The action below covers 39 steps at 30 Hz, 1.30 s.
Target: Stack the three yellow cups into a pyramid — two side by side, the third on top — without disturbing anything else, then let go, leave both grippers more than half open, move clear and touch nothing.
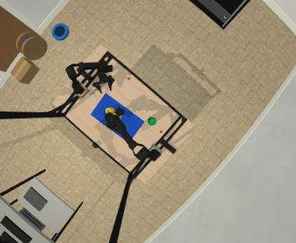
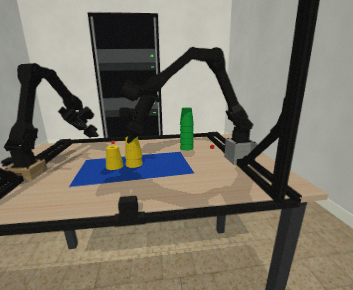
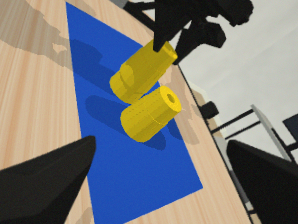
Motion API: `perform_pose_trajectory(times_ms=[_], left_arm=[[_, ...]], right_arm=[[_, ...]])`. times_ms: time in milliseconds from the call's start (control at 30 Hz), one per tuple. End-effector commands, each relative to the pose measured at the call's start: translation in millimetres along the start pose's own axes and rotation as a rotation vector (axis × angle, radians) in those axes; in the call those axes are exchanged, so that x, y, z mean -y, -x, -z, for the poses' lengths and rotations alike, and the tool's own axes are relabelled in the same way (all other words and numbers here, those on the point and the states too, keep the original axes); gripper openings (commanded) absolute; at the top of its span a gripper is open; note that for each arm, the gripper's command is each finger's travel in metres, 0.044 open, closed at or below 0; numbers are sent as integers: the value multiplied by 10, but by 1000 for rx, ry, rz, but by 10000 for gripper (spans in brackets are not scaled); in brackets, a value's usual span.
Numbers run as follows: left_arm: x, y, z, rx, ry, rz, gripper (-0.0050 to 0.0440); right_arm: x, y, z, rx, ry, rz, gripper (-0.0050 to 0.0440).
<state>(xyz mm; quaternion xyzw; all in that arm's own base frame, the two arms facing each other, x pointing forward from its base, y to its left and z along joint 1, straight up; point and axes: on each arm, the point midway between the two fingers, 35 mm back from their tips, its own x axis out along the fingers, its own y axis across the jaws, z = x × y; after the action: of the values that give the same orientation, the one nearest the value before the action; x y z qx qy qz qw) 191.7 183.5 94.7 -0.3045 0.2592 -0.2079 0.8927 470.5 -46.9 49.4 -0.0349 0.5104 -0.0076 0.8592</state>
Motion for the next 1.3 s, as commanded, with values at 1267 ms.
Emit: perform_pose_trajectory(times_ms=[1267], left_arm=[[1, 5, -3, 3, -1, 0, 440]], right_arm=[[20, 384, -678, 22, 5, -2, 0]])
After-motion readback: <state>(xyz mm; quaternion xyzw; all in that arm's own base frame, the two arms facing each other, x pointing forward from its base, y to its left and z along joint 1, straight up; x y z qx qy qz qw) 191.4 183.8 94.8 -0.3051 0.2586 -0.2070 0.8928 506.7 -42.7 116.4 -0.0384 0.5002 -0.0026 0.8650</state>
